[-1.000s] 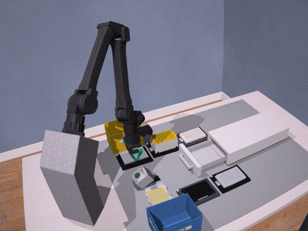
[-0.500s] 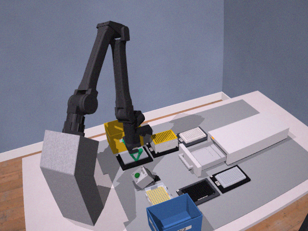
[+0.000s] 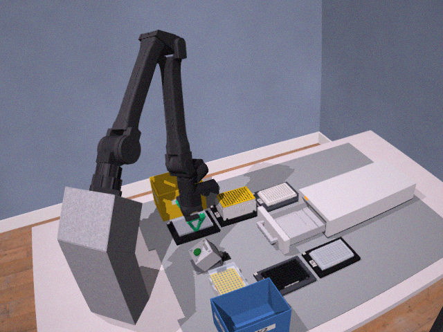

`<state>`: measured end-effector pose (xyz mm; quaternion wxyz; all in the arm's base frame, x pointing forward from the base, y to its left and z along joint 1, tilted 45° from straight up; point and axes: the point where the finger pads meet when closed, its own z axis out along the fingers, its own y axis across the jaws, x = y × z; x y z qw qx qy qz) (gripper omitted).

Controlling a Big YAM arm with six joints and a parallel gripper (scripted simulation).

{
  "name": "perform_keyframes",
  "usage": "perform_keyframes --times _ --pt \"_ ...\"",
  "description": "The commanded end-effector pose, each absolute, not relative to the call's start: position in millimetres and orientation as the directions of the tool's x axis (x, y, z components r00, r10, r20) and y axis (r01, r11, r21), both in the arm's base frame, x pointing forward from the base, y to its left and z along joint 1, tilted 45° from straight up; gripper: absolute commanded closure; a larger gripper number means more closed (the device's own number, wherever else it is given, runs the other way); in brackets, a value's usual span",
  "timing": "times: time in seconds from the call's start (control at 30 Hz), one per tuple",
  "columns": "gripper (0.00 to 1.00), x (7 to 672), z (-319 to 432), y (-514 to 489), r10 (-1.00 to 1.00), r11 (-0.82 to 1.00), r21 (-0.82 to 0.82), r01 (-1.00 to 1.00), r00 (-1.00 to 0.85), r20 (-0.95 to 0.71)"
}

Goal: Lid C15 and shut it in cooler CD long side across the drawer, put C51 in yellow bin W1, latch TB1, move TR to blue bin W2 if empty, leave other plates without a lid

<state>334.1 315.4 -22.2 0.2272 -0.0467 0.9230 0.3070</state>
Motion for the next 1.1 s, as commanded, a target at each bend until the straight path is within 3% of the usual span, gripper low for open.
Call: perform_keyframes --times 0.0,1.07 --pt "1.00 330 -26 305 0.052 0.817 0.535 -0.213 -0.898 -0.436" --pt "1.00 322 -3 289 0.057 0.814 0.539 -0.217 -0.893 -0.446"
